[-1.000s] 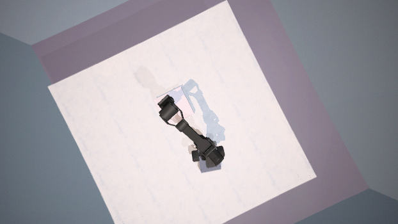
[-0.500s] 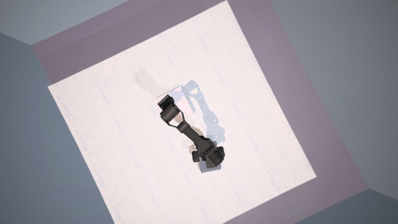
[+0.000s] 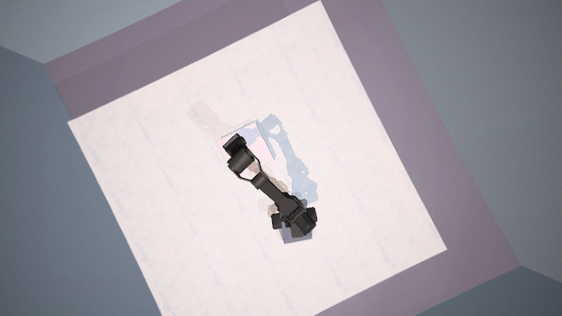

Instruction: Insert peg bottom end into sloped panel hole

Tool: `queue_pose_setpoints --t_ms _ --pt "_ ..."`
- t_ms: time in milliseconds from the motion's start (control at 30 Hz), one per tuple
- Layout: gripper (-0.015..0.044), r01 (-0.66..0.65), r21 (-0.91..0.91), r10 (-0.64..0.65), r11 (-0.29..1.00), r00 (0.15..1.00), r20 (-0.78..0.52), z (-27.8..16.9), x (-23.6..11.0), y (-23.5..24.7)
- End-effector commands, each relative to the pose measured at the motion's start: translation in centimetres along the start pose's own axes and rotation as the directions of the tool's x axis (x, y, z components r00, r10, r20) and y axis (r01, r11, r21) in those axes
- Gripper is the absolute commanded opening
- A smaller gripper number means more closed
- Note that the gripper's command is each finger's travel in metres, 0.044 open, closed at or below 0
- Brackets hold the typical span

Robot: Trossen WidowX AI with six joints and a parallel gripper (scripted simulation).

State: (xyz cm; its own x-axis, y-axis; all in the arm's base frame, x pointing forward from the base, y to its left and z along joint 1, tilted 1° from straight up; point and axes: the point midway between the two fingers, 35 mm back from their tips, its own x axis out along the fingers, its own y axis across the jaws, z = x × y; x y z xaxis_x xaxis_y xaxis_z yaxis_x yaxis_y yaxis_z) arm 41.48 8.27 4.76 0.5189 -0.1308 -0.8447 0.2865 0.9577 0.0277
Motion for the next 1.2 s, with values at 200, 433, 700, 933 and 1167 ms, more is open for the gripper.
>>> queue_pose_setpoints --t_ms 200,433,700,933,1167 --pt "0.0000 0.000 0.000 0.000 1.000 1.000 0.000 0.0 0.0 0.0" --pt "0.0131 0.000 0.000 0.000 1.000 1.000 0.000 0.0 0.0 0.0" --pt "0.0341 0.000 0.000 0.000 1.000 1.000 0.000 0.0 0.0 0.0" --pt "0.0440 0.000 -0.001 0.000 1.000 1.000 -0.001 0.1 -0.9 0.1" --pt "0.0440 -0.001 -0.003 0.001 1.000 1.000 -0.003 0.1 -2.2 0.2"
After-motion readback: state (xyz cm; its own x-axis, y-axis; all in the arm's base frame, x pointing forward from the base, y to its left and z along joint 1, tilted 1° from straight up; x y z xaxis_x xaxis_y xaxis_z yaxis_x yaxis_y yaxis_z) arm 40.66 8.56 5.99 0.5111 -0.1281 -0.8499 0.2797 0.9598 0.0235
